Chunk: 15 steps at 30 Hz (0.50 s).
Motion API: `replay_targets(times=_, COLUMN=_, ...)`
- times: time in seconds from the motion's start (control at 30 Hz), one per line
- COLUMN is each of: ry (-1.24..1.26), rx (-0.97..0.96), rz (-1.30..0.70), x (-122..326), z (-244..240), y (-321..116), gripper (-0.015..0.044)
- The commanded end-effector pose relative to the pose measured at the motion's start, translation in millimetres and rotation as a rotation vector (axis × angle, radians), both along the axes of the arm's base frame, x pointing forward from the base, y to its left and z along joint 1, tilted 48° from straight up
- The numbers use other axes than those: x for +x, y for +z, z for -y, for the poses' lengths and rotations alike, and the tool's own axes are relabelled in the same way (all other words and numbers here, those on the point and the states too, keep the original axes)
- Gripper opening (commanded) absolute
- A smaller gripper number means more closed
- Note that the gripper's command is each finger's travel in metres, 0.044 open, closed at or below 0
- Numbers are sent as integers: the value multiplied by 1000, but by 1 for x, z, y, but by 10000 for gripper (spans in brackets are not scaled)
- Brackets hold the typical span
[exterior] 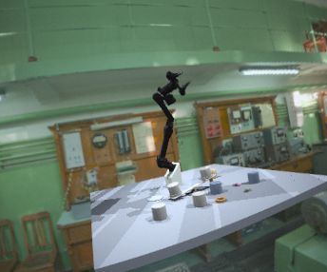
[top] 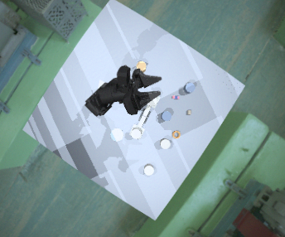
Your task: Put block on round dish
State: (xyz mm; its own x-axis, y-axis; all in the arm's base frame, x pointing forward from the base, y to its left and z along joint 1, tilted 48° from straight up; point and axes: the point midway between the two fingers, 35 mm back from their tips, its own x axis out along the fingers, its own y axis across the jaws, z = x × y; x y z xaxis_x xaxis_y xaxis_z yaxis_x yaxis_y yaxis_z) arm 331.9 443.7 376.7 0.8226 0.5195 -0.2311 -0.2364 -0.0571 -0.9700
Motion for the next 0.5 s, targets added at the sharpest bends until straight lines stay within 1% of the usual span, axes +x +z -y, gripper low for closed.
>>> replay_targets(times=0.0, ry=1, rx=2, rz=1, x=-1, z=0, y=1, gripper=426)
replay_targets(times=0.03, ry=6, rx=7, rz=4, x=-2, z=-1, y=2, gripper=440)
replay_targets(times=0.13, ry=36, rx=42, rz=25, x=-13, z=-5, y=15, gripper=440)
replay_targets(times=0.3, ry=119, rx=141, rz=83, x=-45, z=-14, y=51, gripper=440)
replay_targets(times=0.47, ry=154, rx=193, rz=168, x=-57, z=-1, y=87, gripper=440)
